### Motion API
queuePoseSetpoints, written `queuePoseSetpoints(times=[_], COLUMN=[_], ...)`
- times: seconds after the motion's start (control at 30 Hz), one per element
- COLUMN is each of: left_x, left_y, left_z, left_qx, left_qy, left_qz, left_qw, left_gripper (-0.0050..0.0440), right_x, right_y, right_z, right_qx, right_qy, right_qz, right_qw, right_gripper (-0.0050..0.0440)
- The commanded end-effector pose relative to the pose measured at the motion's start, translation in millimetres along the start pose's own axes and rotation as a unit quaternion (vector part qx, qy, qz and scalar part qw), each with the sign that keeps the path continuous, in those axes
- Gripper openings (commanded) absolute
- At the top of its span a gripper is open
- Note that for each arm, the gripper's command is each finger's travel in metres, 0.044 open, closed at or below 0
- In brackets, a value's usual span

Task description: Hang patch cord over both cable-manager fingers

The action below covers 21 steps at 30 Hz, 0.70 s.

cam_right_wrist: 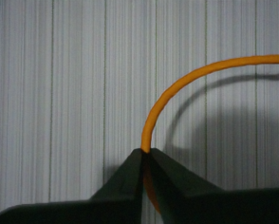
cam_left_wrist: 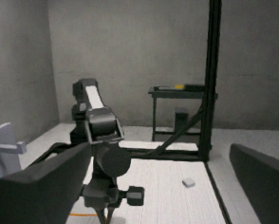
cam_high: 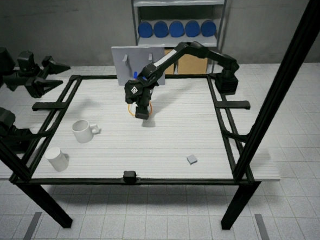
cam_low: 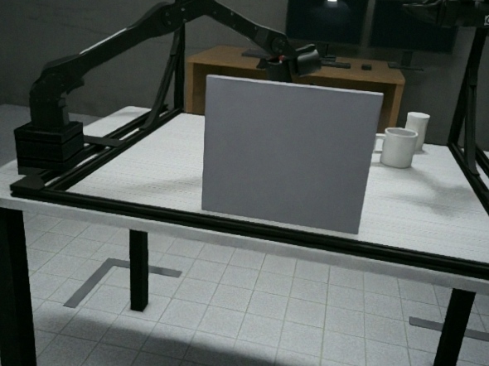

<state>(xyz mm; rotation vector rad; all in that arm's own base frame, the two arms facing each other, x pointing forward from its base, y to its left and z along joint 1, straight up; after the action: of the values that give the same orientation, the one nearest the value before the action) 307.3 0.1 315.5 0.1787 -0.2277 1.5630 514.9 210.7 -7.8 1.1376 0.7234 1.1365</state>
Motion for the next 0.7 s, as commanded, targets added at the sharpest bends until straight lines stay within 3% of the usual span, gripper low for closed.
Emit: queuePoseSetpoints(times=[0.0,0.67], left_x=[1.7,1.7], left_y=[1.3,1.3], left_z=[6.7,6.7], left_qx=[-0.009,-0.009], left_qy=[-0.002,-0.002], left_qz=[0.003,0.003], left_qw=[1.000,1.000], left_gripper=[0.0440,0.0440], right_x=[10.7,14.2], right_y=[33.5,77.9], right_z=[16.9,28.6], right_qx=[-0.028,-0.048], right_qy=[-0.005,-0.007], right_qz=[0.021,0.027], right_qw=[0.999,0.998], right_gripper=[0.0020,0.0020])
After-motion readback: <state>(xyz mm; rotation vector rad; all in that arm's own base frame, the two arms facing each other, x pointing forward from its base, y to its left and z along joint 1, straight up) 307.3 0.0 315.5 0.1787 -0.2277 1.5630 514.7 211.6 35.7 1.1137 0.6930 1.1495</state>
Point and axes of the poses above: on each arm, the point midway between the two fingers, 35 mm back from their tips, its own y axis back along the fingers, its own x axis across the jaws, z = x × y, the point moved 1 cm from there along y, back along the fingers, and after that the axes turned 15 degrees about -y, right-handed, at the moved point
